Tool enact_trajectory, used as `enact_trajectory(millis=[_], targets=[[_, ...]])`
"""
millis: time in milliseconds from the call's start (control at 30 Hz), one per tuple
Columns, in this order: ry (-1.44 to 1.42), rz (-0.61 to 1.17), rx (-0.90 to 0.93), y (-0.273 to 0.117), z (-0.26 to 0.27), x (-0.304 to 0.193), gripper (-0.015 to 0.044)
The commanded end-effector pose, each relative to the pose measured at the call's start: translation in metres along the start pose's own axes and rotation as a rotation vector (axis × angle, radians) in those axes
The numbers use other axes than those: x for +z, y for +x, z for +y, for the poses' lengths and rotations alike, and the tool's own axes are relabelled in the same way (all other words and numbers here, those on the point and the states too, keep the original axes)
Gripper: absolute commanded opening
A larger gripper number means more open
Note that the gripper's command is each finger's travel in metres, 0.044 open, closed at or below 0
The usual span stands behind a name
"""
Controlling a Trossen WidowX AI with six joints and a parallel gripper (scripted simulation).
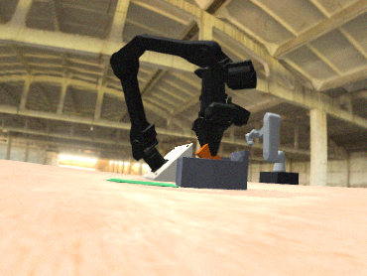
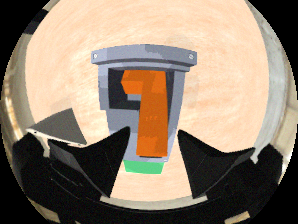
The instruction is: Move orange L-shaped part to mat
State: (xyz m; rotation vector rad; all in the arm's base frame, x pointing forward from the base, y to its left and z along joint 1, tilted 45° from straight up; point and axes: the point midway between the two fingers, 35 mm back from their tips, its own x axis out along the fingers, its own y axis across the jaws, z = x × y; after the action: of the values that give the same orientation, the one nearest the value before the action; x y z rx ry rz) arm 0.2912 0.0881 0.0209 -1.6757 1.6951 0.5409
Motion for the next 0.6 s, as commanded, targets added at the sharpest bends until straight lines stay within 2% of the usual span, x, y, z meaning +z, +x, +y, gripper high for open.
enact_trajectory(millis=[0,167,500,567], targets=[[-0.006,0.005,0.0,0.0044,0.0009,-0.0009,0.028],[0.0,0.001,0.001,0.0012,0.0001,-0.0002,0.0149],[0.0,0.001,0.001,0.0012,0.0001,-0.0002,0.0082],[0.0,0.001,0.001,0.0012,0.0001,-0.0002,0.003]])
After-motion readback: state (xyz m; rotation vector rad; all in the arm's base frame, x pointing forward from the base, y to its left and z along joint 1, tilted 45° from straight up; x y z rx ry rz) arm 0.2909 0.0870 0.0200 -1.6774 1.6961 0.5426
